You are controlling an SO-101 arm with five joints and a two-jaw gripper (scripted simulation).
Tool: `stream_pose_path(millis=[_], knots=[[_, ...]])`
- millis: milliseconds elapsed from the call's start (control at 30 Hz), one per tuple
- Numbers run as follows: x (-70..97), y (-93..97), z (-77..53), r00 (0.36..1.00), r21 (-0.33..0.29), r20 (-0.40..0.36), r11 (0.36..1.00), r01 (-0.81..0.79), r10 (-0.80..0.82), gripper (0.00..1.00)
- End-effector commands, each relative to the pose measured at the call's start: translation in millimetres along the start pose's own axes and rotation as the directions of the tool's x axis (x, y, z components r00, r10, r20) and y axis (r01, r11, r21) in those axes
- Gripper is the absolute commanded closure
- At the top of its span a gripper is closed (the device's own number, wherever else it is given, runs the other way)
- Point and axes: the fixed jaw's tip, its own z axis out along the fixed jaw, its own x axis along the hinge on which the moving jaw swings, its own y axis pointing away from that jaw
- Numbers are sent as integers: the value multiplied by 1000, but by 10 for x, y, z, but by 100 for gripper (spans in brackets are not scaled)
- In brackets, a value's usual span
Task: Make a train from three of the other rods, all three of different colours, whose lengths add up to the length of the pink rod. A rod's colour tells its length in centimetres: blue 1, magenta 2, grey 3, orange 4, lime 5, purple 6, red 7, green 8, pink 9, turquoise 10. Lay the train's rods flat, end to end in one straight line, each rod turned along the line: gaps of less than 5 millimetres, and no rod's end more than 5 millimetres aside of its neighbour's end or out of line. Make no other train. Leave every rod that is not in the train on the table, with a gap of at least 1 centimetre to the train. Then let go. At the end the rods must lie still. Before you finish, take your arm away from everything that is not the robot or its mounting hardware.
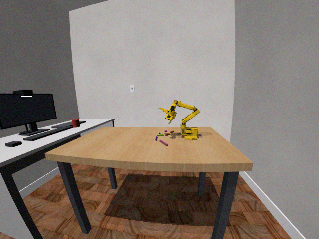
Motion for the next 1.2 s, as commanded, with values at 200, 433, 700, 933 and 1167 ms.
stream_pose_path(millis=[200, 433, 700, 933, 1167], knots=[[118, -88, -69, 996, 65, -26, 994, -85, 87, 0], [357, -61, -83, 967, 77, -85, 969, -235, 241, 0], [615, 13, -116, 901, 102, -148, 913, -396, 407, 0], [694, 47, -131, 873, 112, -167, 889, -444, 458, 0], [694, 47, -131, 873, 112, -167, 889, -444, 458, 0]])
